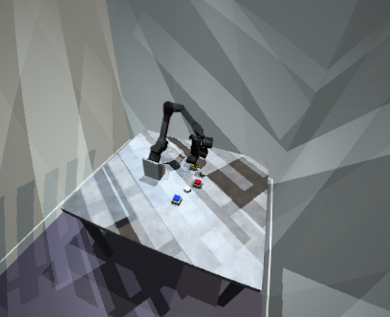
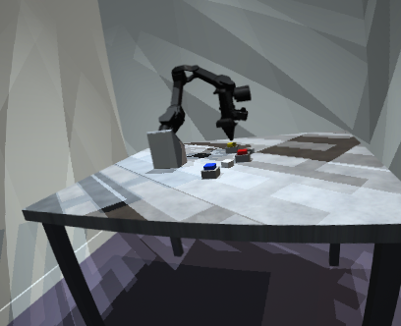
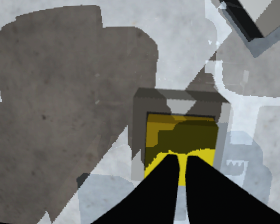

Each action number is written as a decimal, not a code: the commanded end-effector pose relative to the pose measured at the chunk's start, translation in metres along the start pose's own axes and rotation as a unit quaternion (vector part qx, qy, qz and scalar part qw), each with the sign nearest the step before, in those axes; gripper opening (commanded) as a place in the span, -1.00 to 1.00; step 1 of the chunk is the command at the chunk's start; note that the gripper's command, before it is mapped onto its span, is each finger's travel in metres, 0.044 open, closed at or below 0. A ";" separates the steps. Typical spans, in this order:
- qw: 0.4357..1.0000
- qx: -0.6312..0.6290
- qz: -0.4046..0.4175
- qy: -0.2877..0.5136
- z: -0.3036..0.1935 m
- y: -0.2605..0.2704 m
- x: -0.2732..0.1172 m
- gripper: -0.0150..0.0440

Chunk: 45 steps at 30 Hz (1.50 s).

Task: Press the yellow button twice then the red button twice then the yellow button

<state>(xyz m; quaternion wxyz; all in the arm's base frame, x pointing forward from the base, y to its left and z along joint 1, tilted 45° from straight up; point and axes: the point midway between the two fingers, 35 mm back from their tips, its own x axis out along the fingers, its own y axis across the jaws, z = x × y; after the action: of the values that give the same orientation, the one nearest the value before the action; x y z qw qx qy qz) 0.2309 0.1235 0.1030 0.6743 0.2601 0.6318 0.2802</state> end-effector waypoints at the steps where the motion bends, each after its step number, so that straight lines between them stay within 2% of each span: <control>1: 1.000 0.003 0.000 0.002 -0.002 -0.001 0.007 -0.42; 27: 1.000 0.003 0.001 0.002 -0.002 0.000 0.018 -0.42; 31: 1.000 0.003 0.000 0.002 -0.002 0.000 -0.012 -0.42; 34: 1.000 0.003 0.000 0.002 -0.002 0.000 -0.015 -0.42; 37: 1.000 0.003 0.000 0.002 0.002 0.010 -0.027 -0.16; 42: 1.000 0.003 0.000 0.002 0.008 0.045 -0.070 0.29; 45: 1.000 0.003 0.000 0.002 0.008 0.050 -0.076 0.56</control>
<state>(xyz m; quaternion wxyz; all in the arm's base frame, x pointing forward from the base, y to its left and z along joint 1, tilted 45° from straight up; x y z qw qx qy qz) 0.2351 0.1055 0.1836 0.6757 0.2609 0.6310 0.2779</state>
